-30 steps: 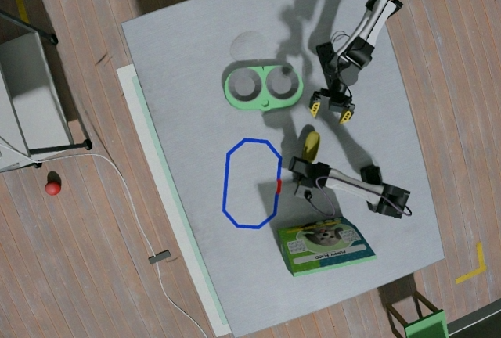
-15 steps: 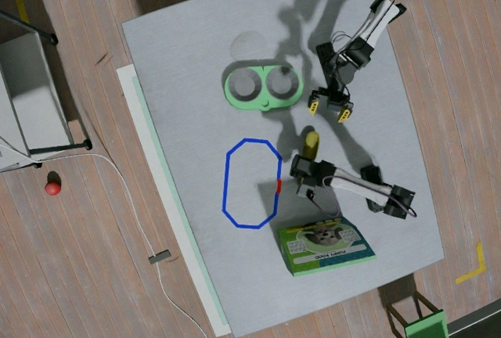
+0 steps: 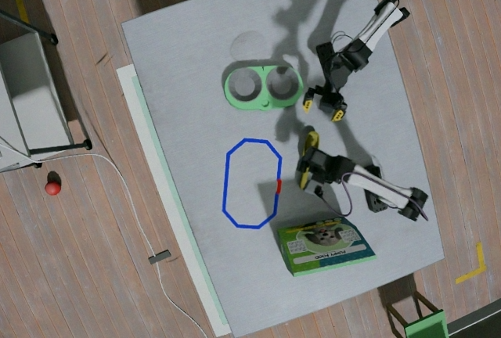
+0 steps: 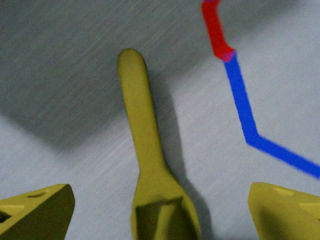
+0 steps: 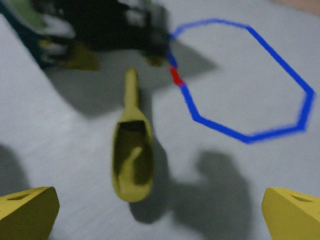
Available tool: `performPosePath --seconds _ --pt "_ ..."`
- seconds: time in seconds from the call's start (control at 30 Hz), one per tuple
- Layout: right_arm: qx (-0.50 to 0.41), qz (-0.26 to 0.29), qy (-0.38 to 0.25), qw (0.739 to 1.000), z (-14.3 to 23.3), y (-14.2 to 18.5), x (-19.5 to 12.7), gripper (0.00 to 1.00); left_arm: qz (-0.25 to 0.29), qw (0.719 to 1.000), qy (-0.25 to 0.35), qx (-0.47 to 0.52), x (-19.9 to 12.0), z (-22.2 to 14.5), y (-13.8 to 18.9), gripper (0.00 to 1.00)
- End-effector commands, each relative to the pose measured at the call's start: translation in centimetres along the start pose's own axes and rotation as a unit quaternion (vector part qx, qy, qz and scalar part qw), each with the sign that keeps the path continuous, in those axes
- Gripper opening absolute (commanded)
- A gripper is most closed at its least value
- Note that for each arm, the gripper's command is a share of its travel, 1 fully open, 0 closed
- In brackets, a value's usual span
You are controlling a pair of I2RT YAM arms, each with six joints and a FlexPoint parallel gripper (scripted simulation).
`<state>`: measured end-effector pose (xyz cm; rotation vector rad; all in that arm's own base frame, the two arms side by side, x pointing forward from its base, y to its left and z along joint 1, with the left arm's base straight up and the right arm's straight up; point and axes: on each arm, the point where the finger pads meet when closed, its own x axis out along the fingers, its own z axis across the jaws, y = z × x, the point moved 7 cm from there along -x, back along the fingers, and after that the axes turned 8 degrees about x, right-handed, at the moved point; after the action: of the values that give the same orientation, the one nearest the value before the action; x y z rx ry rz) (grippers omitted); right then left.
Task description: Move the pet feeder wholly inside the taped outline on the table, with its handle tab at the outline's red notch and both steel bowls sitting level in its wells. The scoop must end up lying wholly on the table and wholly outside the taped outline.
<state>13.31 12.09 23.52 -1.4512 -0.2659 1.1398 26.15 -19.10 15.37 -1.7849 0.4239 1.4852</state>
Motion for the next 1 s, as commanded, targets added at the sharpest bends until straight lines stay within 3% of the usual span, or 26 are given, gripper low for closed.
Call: performPosePath --seconds 0.0,0.13,0.2,0.27,0.47,0.7,0.77,0.97 --pt "0.049 0.043 0.068 0.996 -1.9 -0.7 0.1 1.00 -0.065 0.994 0.068 0.049 -2.9 0.9 0.5 0.88" --pt "0.102 0.096 0.141 0.980 -4.6 -1.1 0.6 1.00 -0.133 0.974 0.133 0.123 -5.8 3.0 2.4 0.88" --pt "0.102 0.096 0.141 0.980 -4.6 -1.1 0.6 1.00 -0.133 0.974 0.133 0.123 -5.8 3.0 2.4 0.88" --pt "0.127 0.121 0.173 0.969 -5.9 -1.3 0.8 1.00 -0.171 0.956 0.170 0.166 -7.5 4.2 3.5 0.88" --pt "0.176 0.170 0.234 0.941 -9.1 -1.9 1.5 1.00 -0.246 0.889 0.271 0.276 -11.3 7.9 6.6 0.88" --pt "0.216 0.212 0.286 0.909 -11.9 -1.8 1.8 1.00 -0.321 0.784 0.370 0.382 -15.1 11.2 9.0 0.88" --pt "0.216 0.212 0.286 0.909 -11.9 -1.8 1.8 1.00 -0.321 0.784 0.370 0.382 -15.1 11.2 9.0 0.88" --pt "0.293 0.210 0.341 0.868 -14.3 -1.9 3.4 1.00 -0.360 0.689 0.440 0.449 -17.7 13.4 10.5 0.88"
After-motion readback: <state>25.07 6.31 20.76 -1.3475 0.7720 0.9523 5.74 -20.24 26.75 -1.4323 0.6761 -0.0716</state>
